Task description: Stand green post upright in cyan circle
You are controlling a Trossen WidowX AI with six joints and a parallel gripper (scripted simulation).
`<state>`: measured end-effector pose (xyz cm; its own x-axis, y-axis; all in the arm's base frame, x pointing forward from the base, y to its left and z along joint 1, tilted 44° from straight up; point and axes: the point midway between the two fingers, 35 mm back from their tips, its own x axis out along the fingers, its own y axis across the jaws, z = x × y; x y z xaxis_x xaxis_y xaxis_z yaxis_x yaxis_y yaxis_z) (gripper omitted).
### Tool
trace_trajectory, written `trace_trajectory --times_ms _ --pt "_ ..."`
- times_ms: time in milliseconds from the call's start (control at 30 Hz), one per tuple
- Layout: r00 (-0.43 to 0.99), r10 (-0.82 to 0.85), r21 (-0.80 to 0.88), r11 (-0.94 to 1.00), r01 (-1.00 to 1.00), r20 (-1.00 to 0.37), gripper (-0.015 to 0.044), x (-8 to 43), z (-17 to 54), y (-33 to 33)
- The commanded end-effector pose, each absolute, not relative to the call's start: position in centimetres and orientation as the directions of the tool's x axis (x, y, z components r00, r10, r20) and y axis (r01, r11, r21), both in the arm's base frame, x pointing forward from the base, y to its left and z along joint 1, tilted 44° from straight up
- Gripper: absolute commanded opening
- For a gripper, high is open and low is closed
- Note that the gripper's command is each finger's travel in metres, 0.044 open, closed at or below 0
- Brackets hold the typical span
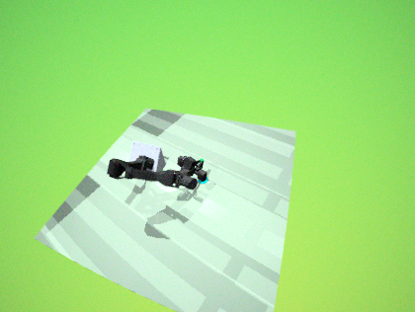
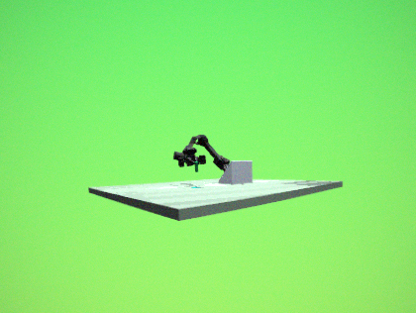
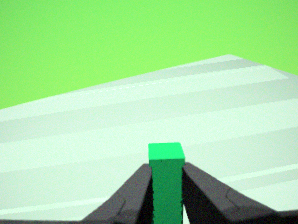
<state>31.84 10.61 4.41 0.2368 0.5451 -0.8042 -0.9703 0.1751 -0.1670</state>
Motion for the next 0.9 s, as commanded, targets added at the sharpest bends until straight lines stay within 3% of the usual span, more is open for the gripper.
trace_trajectory --times_ms 0,867 --pt "0.252 0.57 -0.19 0.167 -0.968 -0.782 0.0023 31.7 4.6 10.4" --pt "0.303 0.641 -0.274 0.148 -0.95 -0.705 0.0023 31.5 5.7 10.1"
